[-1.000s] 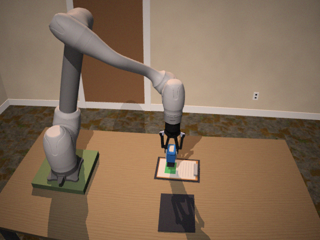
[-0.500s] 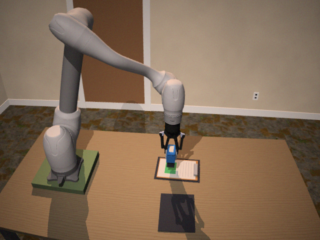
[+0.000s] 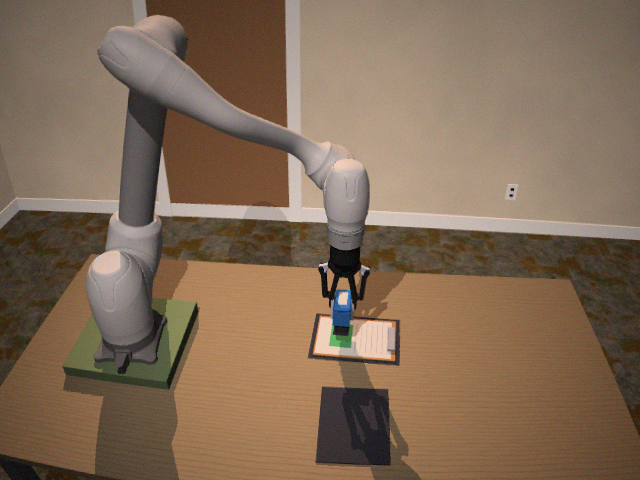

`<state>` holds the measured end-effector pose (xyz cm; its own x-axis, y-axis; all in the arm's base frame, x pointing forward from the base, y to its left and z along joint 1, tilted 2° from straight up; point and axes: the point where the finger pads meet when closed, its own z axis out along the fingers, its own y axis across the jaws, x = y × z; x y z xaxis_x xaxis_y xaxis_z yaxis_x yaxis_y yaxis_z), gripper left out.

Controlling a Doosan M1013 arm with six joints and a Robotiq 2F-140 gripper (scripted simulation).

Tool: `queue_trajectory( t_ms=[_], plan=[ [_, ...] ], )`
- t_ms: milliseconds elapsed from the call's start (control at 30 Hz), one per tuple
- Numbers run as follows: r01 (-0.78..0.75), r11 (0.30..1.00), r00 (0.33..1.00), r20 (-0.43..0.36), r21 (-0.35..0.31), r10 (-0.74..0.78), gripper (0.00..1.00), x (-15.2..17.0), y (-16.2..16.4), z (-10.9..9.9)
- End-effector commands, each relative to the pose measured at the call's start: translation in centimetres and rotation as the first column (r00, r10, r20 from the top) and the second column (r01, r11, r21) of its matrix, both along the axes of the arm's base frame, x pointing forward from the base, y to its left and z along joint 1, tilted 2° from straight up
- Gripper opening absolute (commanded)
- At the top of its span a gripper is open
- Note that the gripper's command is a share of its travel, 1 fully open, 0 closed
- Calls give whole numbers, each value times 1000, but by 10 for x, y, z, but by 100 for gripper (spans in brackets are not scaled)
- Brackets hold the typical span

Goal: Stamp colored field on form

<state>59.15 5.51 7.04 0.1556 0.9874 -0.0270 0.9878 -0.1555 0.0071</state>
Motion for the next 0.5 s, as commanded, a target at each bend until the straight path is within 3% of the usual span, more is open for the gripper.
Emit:
queue_trajectory(
  t_ms=[0, 467],
  plan=[
    [0, 1000, 1000, 0, 0, 0, 18, 0, 0, -1],
    [0, 1000, 1000, 0, 0, 0, 18, 0, -1, -26]
  ],
)
